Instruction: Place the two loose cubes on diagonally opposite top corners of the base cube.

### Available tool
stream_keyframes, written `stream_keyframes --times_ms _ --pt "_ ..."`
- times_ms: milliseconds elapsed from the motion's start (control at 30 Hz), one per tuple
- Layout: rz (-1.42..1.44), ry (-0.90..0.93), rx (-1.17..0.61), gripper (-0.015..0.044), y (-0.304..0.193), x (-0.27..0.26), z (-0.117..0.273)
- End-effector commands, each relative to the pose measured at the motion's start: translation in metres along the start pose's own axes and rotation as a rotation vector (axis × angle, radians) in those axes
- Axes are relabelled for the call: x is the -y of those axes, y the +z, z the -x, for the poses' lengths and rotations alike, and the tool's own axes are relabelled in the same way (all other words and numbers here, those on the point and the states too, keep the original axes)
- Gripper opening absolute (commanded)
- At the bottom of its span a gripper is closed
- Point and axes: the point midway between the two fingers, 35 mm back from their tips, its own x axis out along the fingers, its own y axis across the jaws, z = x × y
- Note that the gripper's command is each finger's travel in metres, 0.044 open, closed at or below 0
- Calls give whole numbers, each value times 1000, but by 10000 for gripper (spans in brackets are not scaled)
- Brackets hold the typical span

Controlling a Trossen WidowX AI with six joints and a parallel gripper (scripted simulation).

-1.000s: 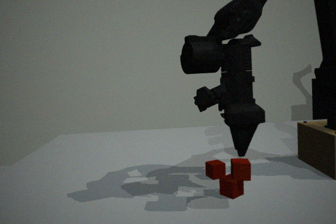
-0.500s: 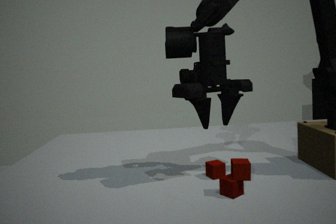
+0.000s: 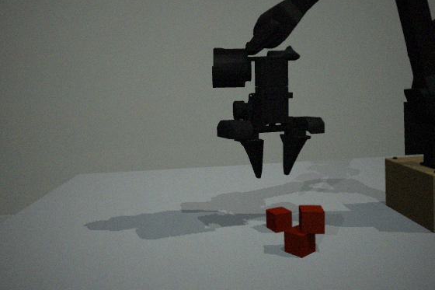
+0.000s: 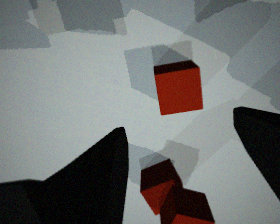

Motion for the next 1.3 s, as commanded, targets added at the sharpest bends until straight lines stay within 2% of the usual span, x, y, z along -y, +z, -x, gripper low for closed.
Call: stream_keyframes --times_ms 0,1133,1267 --pt "-6 -25 -11 265 -3 7 -30" --pt "-6 -26 -11 265 -4 9 -77" --pt "-6 -26 -11 160 -4 9 -77"
